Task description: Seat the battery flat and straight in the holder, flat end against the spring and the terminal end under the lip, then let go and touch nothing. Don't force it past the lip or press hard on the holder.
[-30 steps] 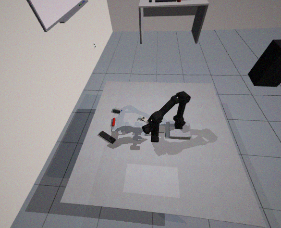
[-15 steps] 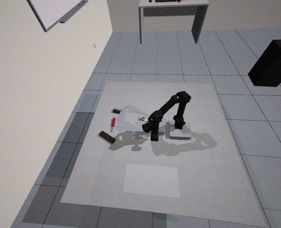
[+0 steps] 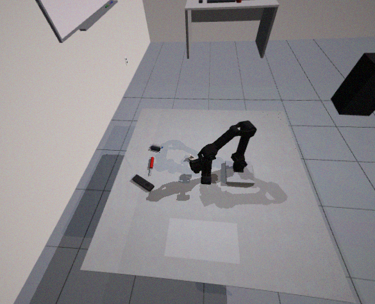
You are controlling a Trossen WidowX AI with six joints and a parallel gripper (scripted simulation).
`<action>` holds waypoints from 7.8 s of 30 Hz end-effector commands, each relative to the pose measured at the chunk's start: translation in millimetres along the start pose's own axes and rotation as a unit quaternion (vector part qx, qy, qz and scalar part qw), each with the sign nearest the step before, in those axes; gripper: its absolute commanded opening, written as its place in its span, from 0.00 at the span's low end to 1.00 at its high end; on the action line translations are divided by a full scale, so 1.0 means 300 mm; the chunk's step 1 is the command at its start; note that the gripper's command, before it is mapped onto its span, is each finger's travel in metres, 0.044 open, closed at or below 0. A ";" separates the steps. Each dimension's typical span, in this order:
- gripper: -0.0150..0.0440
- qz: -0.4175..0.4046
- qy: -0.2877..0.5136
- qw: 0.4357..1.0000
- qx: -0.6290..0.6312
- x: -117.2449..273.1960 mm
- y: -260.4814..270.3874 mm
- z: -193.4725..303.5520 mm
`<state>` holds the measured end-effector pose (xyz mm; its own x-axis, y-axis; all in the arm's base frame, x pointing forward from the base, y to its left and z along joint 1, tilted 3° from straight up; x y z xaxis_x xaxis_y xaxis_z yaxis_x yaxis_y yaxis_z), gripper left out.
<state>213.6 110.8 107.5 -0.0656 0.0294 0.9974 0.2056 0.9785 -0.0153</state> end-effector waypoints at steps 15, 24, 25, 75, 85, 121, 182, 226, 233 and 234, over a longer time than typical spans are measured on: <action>0.25 0.006 0.004 1.000 0.002 -0.010 -0.104 -0.010; 0.25 0.004 0.001 1.000 0.000 0.087 -0.092 -0.024; 0.25 0.004 0.001 1.000 0.000 0.113 -0.092 -0.024; 0.67 0.008 -0.003 0.723 -0.691 0.022 -0.181 -0.038; 0.67 0.008 -0.003 0.723 -0.690 0.007 -0.180 -0.039; 0.47 0.008 -0.003 0.723 -0.691 -0.145 -0.184 -0.036; 0.40 0.013 -0.006 0.981 -0.191 0.122 -0.436 -0.394; 0.40 -0.003 -0.174 0.966 -0.190 -0.045 -0.434 -0.353; 0.40 -0.005 -0.195 0.962 -0.188 -0.058 -0.432 -0.342; 0.40 -0.005 -0.198 0.962 -0.188 -0.060 -0.432 -0.340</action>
<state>291.8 -37.8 103.0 -0.4110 0.1597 0.8976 0.5401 0.8358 0.0986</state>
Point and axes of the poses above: the point midway between the two fingers, 35 mm back from their tips, its own x axis back along the fingers, its own y axis across the jaws, z = x × y, the point moved 5 cm from there along x, back along the fingers, and after that the axes turned 15 degrees about -x, right-handed, at the moved point
